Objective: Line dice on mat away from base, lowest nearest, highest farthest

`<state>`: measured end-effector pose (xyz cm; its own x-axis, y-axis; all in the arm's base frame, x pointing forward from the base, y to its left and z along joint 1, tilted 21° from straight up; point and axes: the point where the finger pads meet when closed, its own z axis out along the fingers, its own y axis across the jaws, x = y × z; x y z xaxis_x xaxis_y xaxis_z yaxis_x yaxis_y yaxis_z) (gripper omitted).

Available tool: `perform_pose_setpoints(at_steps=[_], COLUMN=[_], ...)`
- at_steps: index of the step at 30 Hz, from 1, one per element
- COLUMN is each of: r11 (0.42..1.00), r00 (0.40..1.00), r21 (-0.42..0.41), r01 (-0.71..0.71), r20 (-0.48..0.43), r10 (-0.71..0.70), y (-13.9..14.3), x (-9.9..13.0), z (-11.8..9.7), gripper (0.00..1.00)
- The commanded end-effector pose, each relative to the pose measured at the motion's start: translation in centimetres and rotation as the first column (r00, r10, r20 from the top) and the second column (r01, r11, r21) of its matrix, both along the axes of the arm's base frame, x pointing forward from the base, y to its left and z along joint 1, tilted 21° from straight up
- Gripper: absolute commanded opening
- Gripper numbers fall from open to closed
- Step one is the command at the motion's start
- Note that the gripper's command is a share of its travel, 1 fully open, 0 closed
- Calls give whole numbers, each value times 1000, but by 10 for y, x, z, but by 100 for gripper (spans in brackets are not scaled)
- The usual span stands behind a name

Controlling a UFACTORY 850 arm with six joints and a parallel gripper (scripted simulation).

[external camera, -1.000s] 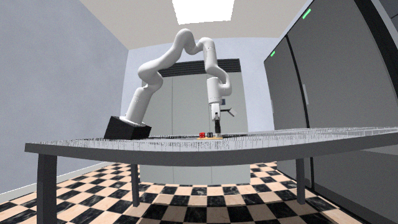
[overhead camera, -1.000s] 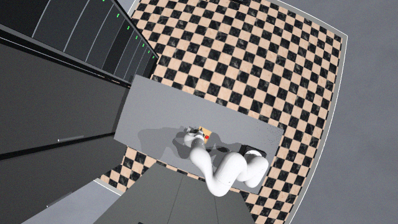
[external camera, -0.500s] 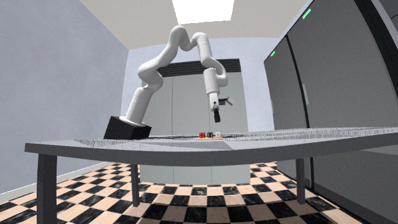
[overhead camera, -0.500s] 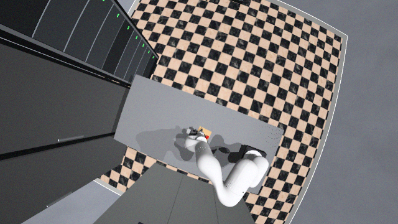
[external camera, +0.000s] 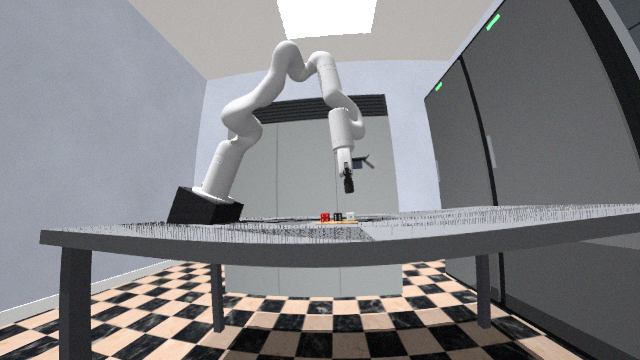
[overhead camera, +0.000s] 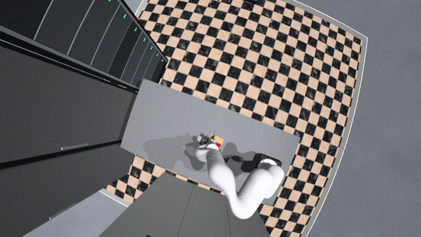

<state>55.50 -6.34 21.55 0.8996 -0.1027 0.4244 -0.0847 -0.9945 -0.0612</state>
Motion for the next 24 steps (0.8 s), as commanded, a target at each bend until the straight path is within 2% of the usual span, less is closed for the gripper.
perform_pose_setpoints(at_steps=[1, 13, 24], r11=[999, 999, 999], r00=[997, 997, 997], r21=[-30, -30, -30], r01=[15, 15, 15], r20=[-71, -71, -71], r10=[-17, -17, -17], y=[0, 0, 1], x=[1, -2, -19], z=[1, 8, 53], gripper=[100, 100, 100])
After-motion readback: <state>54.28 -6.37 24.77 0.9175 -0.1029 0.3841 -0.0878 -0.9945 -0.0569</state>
